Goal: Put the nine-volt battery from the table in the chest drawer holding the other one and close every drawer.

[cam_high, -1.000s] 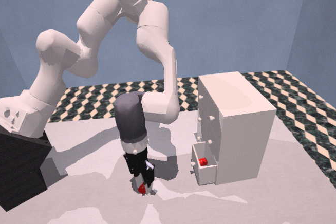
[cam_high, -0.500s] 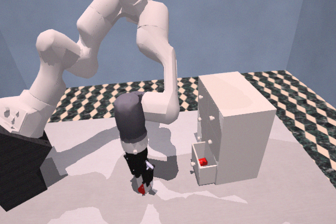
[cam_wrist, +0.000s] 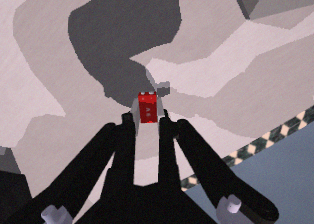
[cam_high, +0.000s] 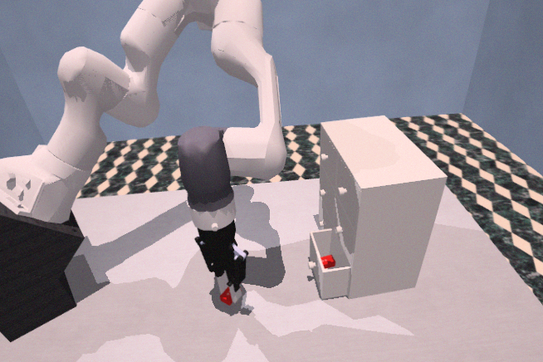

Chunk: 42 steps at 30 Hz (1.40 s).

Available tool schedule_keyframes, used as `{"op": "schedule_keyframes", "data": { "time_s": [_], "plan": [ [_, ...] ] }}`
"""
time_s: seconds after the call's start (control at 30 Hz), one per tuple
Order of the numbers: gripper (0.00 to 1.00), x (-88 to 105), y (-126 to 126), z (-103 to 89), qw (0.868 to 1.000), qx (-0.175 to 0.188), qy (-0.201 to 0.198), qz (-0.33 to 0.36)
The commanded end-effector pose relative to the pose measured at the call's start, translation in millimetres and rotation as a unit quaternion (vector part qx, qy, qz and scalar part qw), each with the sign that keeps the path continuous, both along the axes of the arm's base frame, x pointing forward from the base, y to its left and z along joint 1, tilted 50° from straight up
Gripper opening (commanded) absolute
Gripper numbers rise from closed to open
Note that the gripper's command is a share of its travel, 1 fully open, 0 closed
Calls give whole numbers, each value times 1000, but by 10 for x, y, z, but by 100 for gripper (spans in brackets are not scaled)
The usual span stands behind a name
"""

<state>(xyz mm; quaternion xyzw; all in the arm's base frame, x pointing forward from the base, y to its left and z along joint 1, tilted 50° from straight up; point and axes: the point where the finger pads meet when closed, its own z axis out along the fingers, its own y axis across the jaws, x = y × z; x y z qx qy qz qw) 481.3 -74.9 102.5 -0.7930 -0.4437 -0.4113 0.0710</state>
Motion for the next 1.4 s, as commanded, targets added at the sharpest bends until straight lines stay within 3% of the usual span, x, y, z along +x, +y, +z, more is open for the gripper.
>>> {"op": "schedule_keyframes", "data": {
  "time_s": [0.0,0.17,0.63,0.73,0.8,0.87,0.9,1.03,1.07,1.23,1.27,1.37],
  "plan": [
    [14,-236,-126,277,1000,18,9,-1],
    [14,-313,-192,362,1000,18,9,-1],
    [14,-313,-193,365,1000,16,7,1],
    [14,-290,-193,385,999,-11,-15,31],
    [14,-256,-193,416,995,-52,-49,76],
    [14,-256,-193,416,995,-52,-49,76],
    [14,-233,-192,437,989,-79,-72,107],
    [14,-233,-192,437,989,-79,-72,107],
    [14,-206,-191,462,979,-111,-98,142],
    [14,-206,-191,462,979,-111,-98,142],
    [14,-176,-190,490,964,-146,-128,181],
    [14,-176,-190,490,964,-146,-128,181]
  ]
}}
